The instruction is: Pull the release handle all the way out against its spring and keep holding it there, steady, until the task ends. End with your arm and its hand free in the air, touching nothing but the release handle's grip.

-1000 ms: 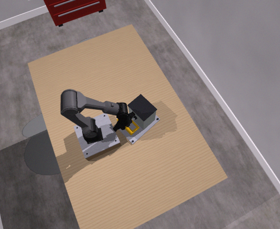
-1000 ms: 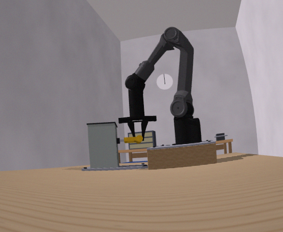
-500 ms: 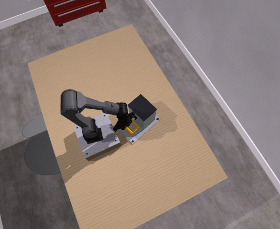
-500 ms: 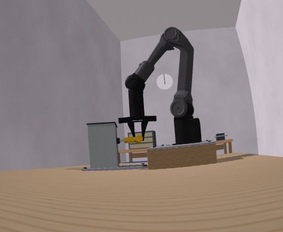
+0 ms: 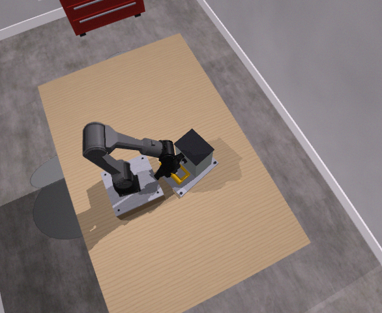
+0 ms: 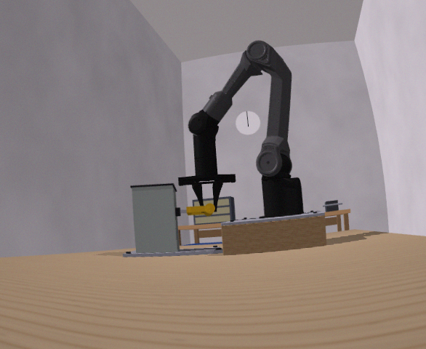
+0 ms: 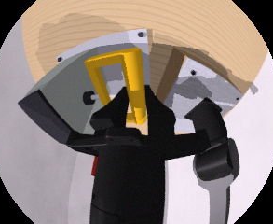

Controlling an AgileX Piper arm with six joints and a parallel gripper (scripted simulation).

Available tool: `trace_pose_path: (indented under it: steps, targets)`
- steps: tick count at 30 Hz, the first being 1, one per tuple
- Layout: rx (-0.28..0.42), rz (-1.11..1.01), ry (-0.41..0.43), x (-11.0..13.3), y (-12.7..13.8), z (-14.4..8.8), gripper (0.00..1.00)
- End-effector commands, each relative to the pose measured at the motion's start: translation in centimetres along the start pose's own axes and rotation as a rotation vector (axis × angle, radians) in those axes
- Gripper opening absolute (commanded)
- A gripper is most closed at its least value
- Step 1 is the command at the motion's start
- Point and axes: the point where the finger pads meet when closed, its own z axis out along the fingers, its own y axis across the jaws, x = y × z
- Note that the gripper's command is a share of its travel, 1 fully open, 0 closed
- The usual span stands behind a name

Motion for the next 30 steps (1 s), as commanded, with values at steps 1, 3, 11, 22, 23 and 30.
trace_pose_path:
  steps: [1,3,11,22,23,30]
  targets:
    - [0.001,0.0,0.002,0.05,0.0,0.06,0.0]
    - [0.001,0.0,0.002,0.05,0.0,0.06,0.0]
    - [0.001,0.0,0.002,0.05,0.0,0.06,0.0]
    - [0.001,0.0,0.002,0.05,0.0,0.06,0.0]
    - [0.001,0.0,0.002,0.05,0.0,0.06,0.0]
    - [0.0,-0.001,0.001,0.05,-0.3,0.02,0.0]
